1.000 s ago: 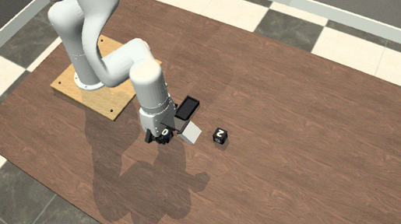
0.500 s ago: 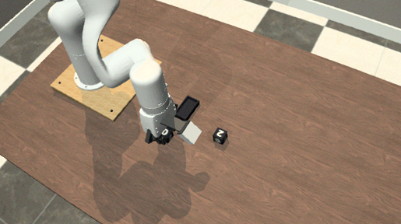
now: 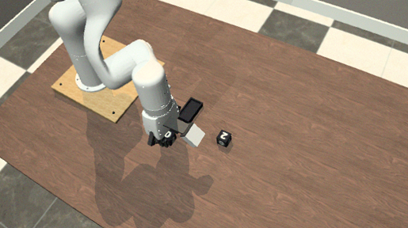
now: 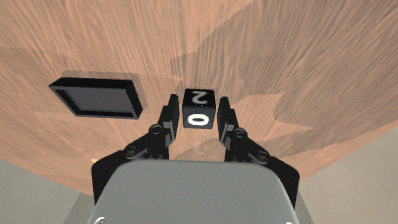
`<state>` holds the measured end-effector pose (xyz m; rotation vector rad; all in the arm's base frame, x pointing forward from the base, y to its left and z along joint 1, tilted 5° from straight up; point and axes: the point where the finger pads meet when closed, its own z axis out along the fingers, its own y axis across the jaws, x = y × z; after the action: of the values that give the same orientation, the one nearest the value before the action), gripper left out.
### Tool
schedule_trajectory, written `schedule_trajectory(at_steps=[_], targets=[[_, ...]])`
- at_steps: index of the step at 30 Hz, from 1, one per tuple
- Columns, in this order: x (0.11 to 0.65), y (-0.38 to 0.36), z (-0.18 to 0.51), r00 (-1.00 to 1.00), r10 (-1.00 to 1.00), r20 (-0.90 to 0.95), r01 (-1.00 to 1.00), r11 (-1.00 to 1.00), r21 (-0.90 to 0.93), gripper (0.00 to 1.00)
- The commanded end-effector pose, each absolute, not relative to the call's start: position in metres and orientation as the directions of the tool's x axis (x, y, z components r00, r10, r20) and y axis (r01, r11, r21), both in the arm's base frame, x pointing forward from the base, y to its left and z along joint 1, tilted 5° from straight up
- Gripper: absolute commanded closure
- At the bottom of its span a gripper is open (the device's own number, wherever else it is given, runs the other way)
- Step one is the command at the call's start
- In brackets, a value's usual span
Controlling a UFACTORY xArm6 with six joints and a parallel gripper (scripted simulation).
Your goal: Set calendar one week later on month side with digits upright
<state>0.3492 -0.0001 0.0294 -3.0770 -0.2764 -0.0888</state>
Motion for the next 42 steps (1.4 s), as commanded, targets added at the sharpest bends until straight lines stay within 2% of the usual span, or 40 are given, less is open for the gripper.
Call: schedule_trajectory(at_steps=[1, 6, 7, 42], targets=[[0.3506, -0.0002, 0.0304, 0.982, 0.176, 0.065, 0.18, -0.983, -0.045, 0.51], [0.3506, -0.0002, 0.0304, 0.982, 0.176, 0.065, 0.18, -0.983, -0.045, 0.51], [0.3506, -0.0002, 0.0304, 0.982, 0.176, 0.065, 0.18, -0.983, -0.045, 0.71], [0.3505, -0.0002, 0.0309, 0.982, 0.176, 0.065, 0.18, -0.983, -0.045, 0.71]])
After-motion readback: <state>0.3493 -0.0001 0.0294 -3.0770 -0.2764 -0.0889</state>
